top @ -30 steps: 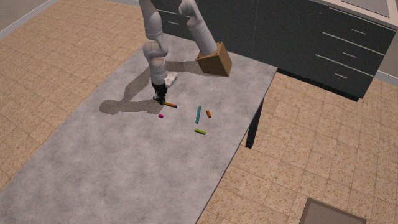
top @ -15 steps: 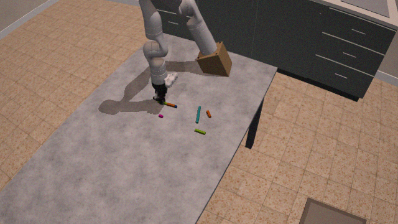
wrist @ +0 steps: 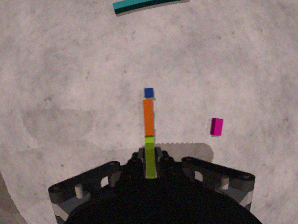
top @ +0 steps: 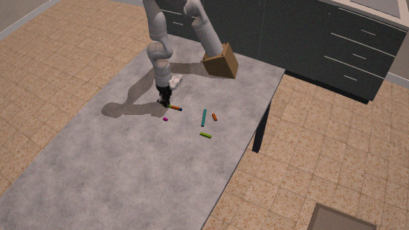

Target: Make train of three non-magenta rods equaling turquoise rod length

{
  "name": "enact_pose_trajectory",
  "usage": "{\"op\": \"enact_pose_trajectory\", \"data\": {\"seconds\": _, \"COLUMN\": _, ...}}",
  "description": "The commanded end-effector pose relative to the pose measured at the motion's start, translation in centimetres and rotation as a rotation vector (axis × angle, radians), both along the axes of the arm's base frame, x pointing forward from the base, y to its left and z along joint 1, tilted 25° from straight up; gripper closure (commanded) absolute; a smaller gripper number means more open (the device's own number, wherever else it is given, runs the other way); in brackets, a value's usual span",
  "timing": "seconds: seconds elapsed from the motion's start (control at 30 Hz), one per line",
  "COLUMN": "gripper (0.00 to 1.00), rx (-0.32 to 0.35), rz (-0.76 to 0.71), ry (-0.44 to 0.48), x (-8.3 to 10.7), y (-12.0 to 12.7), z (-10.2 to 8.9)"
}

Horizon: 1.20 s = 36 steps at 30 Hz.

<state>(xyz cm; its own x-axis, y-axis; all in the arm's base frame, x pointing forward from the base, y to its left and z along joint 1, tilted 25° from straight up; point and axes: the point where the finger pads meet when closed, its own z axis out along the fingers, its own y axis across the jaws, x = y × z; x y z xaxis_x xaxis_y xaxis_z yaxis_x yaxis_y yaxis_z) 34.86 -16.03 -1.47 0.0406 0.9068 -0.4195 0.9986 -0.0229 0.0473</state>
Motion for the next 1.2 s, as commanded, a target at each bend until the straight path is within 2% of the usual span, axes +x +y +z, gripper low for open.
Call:
{"op": "enact_pose_trajectory", "data": {"seconds": 0.0, "gripper": 0.84, "rx": 0.005, "rz": -0.006, "ry": -0.01, "x": 0.3, "y": 0.2, "z": -0.1}}
{"op": "enact_pose_trajectory", "data": {"seconds": 0.13, "gripper": 0.8, "rx": 0.005, "rz": -0.006, "ry": -0.01, "x": 0.3, "y": 0.2, "z": -0.1}}
{"op": "enact_pose_trajectory", "data": {"seconds": 0.17, "gripper": 0.76, "rx": 0.005, "rz": -0.006, "ry": -0.01, "x": 0.3, "y": 0.2, "z": -0.1}}
{"op": "enact_pose_trajectory", "data": {"seconds": 0.6, "gripper": 0.76, "rx": 0.004, "rz": -0.007, "ry": -0.007, "x": 0.2, "y": 0.2, "z": 0.0}}
{"op": "enact_pose_trajectory", "data": {"seconds": 0.77, "gripper": 0.76, "rx": 0.001, "rz": -0.012, "ry": -0.002, "x": -0.2, "y": 0.6, "z": 1.2}}
{"op": "enact_pose_trajectory", "data": {"seconds": 0.9, "gripper": 0.76, "rx": 0.002, "rz": -0.012, "ry": -0.001, "x": -0.3, "y": 1.4, "z": 2.9}}
{"op": "enact_pose_trajectory", "data": {"seconds": 0.97, "gripper": 0.76, "rx": 0.002, "rz": -0.012, "ry": -0.001, "x": -0.3, "y": 1.4, "z": 2.9}}
{"op": "enact_pose_trajectory", "data": {"seconds": 1.17, "gripper": 0.76, "rx": 0.003, "rz": -0.01, "ry": -0.006, "x": -0.1, "y": 2.8, "z": 5.8}}
